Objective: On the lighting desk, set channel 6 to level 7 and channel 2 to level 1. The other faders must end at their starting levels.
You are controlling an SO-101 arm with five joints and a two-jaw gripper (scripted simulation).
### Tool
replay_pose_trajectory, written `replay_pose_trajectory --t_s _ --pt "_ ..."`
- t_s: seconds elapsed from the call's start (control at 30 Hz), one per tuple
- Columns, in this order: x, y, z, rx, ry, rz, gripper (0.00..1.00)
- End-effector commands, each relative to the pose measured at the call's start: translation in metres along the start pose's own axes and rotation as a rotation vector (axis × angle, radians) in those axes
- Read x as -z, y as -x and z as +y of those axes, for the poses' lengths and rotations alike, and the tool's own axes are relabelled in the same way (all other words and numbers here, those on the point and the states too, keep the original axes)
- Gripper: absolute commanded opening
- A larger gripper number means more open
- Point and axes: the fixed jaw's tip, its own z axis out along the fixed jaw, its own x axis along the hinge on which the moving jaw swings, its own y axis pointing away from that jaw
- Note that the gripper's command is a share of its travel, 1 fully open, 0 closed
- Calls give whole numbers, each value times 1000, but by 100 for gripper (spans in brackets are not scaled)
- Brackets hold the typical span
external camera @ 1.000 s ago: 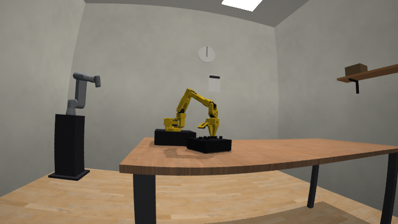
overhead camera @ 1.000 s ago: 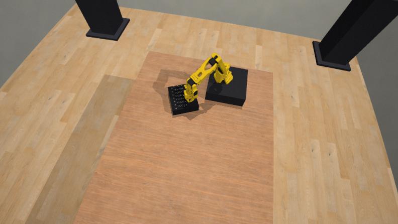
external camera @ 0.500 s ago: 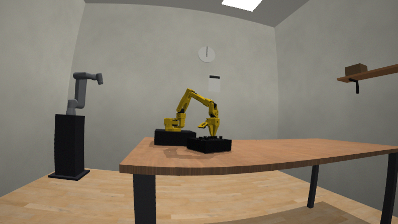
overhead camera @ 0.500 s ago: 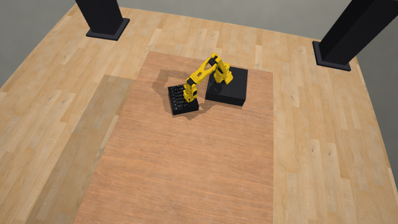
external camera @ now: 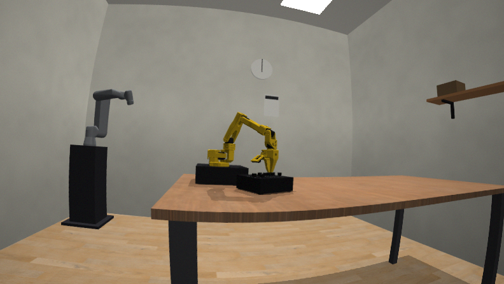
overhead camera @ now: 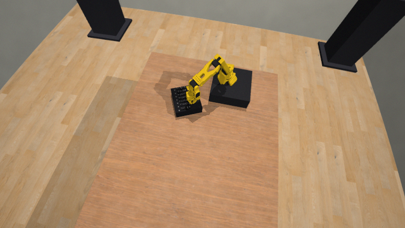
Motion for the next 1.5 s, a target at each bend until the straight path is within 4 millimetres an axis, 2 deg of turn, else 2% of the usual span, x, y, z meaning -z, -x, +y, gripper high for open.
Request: replay_pose_trajectory --t_s 0.0,1.47 --pt "-2 2 -1 0 -17 -6 0" --pt "-1 3 8 0 -17 -6 0"
